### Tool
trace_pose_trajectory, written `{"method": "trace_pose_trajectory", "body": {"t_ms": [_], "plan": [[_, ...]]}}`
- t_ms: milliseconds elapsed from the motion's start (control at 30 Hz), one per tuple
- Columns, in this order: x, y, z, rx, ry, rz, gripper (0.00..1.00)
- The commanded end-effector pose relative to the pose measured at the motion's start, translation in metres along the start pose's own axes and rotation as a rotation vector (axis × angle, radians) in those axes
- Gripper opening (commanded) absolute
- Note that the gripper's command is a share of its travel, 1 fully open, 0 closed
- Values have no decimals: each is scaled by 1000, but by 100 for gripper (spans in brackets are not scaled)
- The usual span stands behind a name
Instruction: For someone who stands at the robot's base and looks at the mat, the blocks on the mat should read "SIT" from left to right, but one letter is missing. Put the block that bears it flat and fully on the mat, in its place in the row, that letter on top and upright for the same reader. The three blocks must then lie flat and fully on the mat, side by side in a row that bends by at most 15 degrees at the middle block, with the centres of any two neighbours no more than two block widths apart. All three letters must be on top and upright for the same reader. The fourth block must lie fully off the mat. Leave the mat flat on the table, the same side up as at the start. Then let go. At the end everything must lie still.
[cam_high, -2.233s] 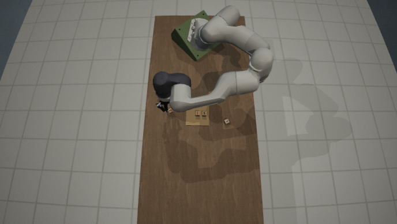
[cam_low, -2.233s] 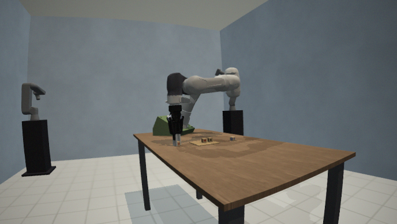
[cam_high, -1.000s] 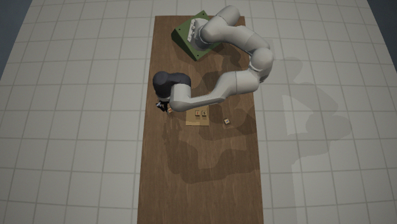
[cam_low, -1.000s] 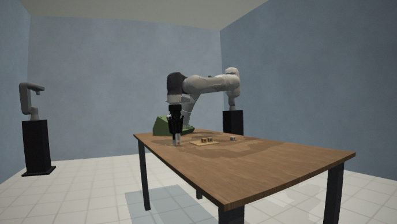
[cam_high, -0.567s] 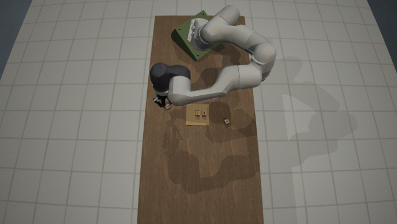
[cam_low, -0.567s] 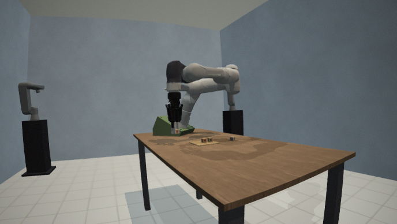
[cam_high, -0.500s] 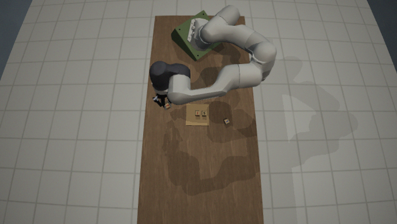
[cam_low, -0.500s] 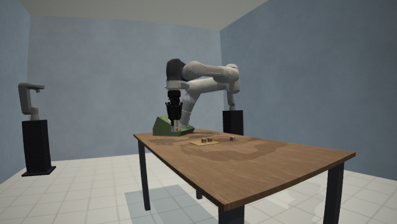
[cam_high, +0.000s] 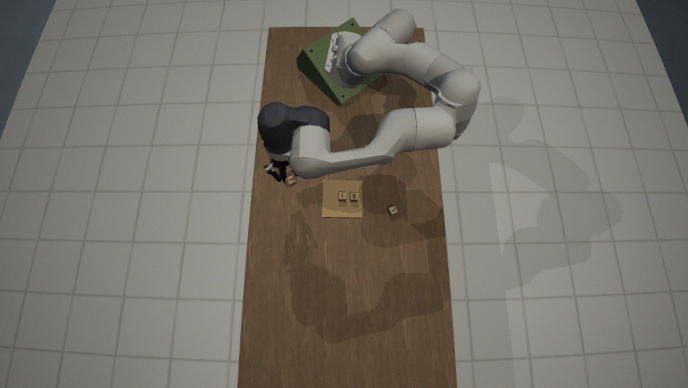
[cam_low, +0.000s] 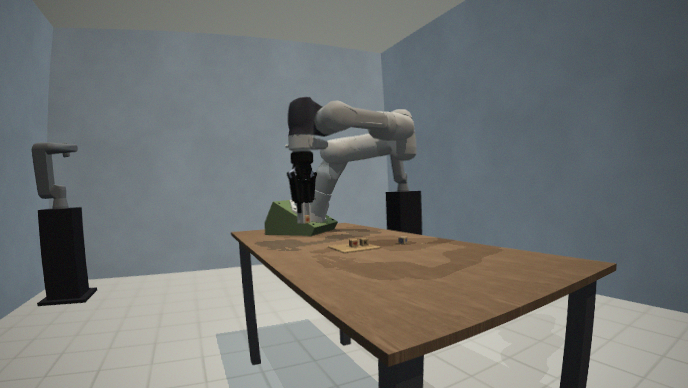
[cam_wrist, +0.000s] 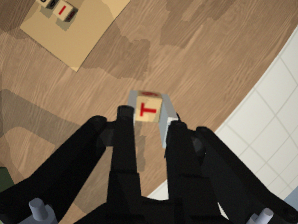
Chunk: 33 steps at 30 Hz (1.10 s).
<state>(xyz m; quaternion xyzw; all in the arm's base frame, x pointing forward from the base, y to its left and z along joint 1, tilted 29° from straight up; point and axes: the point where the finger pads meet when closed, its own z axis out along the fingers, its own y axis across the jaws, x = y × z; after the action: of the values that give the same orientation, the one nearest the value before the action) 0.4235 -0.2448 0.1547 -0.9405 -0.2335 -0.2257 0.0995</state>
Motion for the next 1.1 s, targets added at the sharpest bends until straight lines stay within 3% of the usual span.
{"method": "trace_pose_trajectory", "body": {"t_ms": [0, 300, 1067], "plan": [[2, -1, -1, 3, 0, -7, 13], [17, -6, -14, -19, -12, -234, 13], [38, -16, -33, -49, -32, -594, 13]]}}
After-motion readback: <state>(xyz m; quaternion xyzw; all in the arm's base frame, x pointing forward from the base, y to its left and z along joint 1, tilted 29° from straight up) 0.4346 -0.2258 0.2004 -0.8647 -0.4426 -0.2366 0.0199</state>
